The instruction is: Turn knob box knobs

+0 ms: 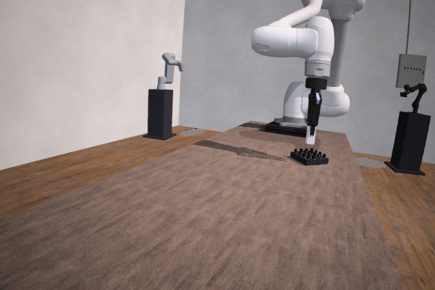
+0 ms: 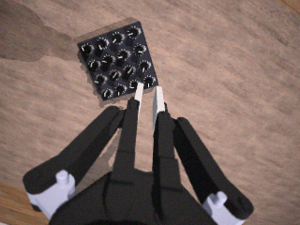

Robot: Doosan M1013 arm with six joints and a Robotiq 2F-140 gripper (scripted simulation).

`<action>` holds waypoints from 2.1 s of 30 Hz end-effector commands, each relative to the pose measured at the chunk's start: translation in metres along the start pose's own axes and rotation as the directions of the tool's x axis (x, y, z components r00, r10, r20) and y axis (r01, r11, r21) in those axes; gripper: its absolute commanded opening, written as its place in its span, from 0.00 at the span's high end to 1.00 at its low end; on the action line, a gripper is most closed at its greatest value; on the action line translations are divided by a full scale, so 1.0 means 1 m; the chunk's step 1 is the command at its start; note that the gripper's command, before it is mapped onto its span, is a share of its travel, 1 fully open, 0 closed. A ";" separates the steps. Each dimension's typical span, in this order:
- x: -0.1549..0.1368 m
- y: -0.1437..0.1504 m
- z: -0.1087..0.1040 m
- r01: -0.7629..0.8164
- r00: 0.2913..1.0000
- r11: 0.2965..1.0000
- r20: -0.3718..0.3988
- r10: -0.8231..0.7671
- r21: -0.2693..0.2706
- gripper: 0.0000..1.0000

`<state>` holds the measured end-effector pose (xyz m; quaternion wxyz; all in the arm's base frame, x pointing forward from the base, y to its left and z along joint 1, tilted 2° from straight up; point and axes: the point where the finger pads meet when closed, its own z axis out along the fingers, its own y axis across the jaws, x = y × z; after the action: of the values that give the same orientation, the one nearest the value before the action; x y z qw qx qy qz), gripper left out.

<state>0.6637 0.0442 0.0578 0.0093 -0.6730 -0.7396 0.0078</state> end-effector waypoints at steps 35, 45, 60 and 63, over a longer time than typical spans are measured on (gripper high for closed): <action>0.000 0.000 -0.005 -0.673 0.740 0.740 0.009 0.673 -0.006 0.88; 0.000 0.000 -0.005 -0.673 0.740 0.740 0.009 0.673 -0.006 0.88; 0.000 0.000 -0.005 -0.673 0.740 0.740 0.009 0.673 -0.006 0.88; 0.000 0.000 -0.005 -0.673 0.740 0.740 0.009 0.673 -0.006 0.88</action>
<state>0.6638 0.0443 0.0629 0.0014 -0.8944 -0.4471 0.0133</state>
